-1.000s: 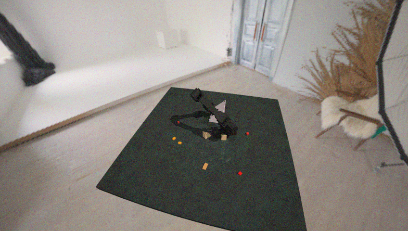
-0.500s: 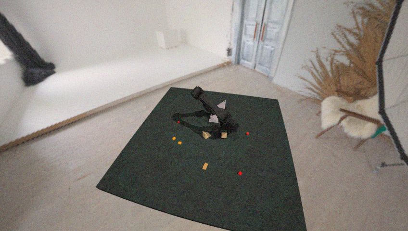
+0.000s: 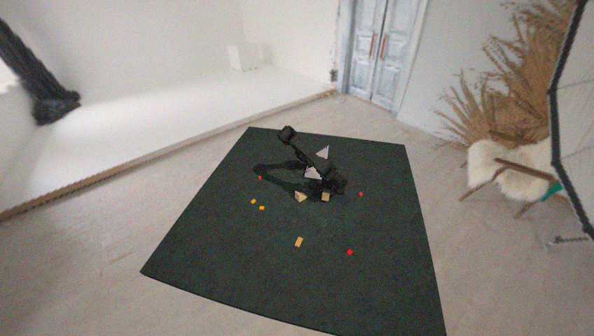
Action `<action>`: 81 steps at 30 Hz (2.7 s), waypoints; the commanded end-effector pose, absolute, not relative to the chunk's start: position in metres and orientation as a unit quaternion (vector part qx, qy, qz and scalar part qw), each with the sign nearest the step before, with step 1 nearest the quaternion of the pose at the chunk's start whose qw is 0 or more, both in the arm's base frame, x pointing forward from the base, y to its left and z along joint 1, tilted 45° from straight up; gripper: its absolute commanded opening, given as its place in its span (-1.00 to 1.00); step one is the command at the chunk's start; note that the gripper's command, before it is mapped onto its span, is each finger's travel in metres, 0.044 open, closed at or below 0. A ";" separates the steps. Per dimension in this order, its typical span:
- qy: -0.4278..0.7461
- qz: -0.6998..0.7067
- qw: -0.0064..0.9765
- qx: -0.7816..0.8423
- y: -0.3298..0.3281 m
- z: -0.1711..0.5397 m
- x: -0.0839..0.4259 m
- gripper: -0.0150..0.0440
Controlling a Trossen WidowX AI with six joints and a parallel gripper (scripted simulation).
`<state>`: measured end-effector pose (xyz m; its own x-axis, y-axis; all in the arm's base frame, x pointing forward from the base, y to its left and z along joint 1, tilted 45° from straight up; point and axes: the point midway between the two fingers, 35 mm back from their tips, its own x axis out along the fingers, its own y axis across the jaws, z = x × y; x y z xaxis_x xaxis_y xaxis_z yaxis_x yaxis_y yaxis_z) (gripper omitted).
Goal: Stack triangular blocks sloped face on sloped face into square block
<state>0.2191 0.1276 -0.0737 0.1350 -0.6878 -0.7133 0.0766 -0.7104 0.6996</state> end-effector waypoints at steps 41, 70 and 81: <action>-0.500 -0.427 -0.078 0.749 0.129 -0.075 0.219 -0.49; -0.499 -0.430 -0.075 0.749 0.111 -0.092 0.224 0.22; -0.499 -0.430 -0.075 0.749 0.111 -0.092 0.224 1.00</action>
